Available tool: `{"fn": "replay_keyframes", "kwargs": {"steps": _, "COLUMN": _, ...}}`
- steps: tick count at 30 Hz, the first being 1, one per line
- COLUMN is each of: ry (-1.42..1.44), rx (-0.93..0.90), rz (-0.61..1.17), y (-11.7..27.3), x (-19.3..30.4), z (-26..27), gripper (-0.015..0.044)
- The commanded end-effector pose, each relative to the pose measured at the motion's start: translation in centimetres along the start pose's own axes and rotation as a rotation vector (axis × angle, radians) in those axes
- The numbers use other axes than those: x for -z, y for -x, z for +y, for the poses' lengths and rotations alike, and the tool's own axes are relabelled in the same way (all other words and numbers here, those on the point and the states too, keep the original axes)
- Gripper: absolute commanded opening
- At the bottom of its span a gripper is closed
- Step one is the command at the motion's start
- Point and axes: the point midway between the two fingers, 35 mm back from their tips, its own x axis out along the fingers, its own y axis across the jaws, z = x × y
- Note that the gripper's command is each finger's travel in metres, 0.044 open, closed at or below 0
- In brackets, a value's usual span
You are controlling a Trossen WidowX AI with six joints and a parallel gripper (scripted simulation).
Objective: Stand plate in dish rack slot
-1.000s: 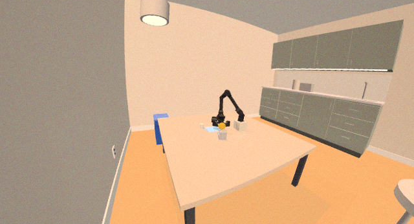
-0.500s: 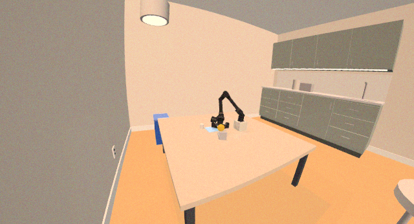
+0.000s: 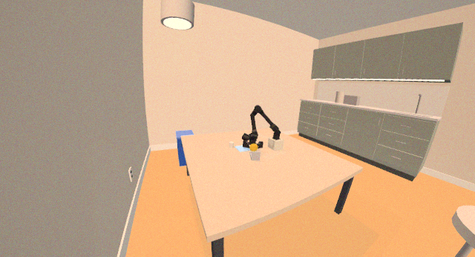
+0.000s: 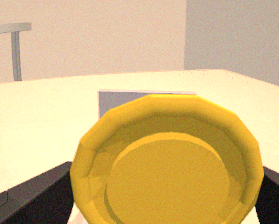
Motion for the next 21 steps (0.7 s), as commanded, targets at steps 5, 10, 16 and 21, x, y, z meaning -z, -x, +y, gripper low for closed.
{"fn": "replay_keyframes", "kwargs": {"steps": 5, "ry": 0.003, "rx": 0.0, "rz": 0.001, "y": -0.41, "x": 0.15, "z": 0.32, "gripper": 0.0}}
{"fn": "replay_keyframes", "kwargs": {"steps": 10, "ry": -0.028, "rx": -0.001, "rz": 0.002, "y": -0.47, "x": 0.23, "z": 0.6, "gripper": 0.0}}
{"fn": "replay_keyframes", "kwargs": {"steps": 16, "ry": -0.054, "rx": -0.001, "rz": 0.002, "y": -0.49, "x": 0.34, "z": 0.76, "gripper": 0.0}}
{"fn": "replay_keyframes", "kwargs": {"steps": 21, "ry": -0.054, "rx": -0.001, "rz": 0.002, "y": -0.49, "x": 0.35, "z": 0.76, "gripper": 0.0}}
